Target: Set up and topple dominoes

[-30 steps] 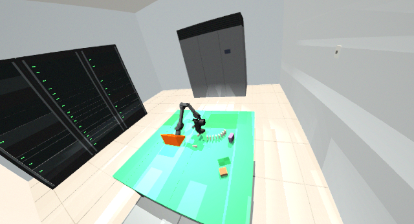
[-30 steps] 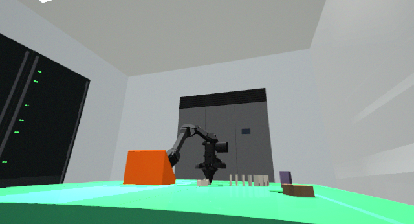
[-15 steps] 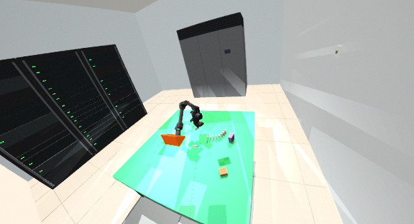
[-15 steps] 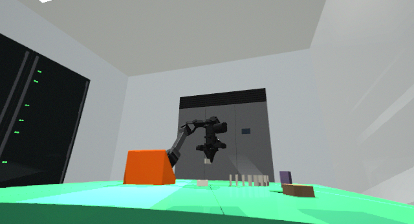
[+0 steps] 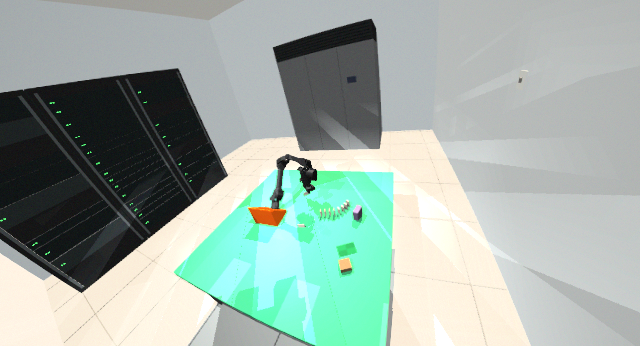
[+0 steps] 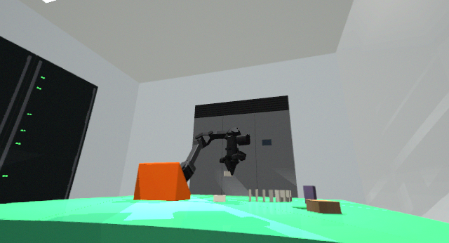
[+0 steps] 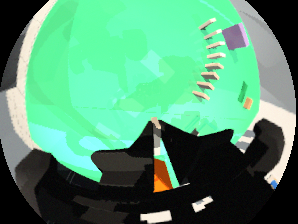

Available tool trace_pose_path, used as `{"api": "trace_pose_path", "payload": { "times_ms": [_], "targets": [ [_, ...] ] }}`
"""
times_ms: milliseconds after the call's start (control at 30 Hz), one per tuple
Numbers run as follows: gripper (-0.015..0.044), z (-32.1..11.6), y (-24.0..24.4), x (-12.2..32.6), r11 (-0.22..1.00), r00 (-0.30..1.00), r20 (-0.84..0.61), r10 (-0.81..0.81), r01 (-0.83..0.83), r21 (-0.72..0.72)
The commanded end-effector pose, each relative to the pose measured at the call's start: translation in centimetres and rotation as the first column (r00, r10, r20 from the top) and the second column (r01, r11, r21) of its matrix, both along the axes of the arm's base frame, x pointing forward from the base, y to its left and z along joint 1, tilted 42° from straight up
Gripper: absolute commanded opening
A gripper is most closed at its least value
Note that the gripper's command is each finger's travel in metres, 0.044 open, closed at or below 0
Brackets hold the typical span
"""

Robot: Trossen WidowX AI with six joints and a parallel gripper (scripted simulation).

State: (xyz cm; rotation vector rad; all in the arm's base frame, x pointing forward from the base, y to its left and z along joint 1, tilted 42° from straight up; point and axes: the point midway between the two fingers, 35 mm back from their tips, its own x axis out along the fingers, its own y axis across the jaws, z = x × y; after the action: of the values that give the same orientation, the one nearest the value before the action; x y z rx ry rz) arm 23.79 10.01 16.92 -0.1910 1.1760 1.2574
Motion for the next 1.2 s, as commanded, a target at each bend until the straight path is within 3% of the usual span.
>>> {"api": "trace_pose_path", "payload": {
  "times_ms": [0, 200, 667, 1167],
  "targets": [
    [0.0023, 4.8, 4.8, -1.7, 0.959, 0.934, -0.221, -0.282, 0.273, -0.071],
    [0.0023, 6.6, 6.5, -2.9, 0.924, 0.871, -0.307, -0.383, 0.367, -0.112],
    [0.0023, 6.5, 6.5, -2.9, 0.924, 0.872, -0.304, -0.383, 0.367, -0.112],
    [0.0023, 3.1, 7.6, -2.5, 0.907, 0.913, -0.030, -0.407, 0.400, -0.133]
  ]
}}
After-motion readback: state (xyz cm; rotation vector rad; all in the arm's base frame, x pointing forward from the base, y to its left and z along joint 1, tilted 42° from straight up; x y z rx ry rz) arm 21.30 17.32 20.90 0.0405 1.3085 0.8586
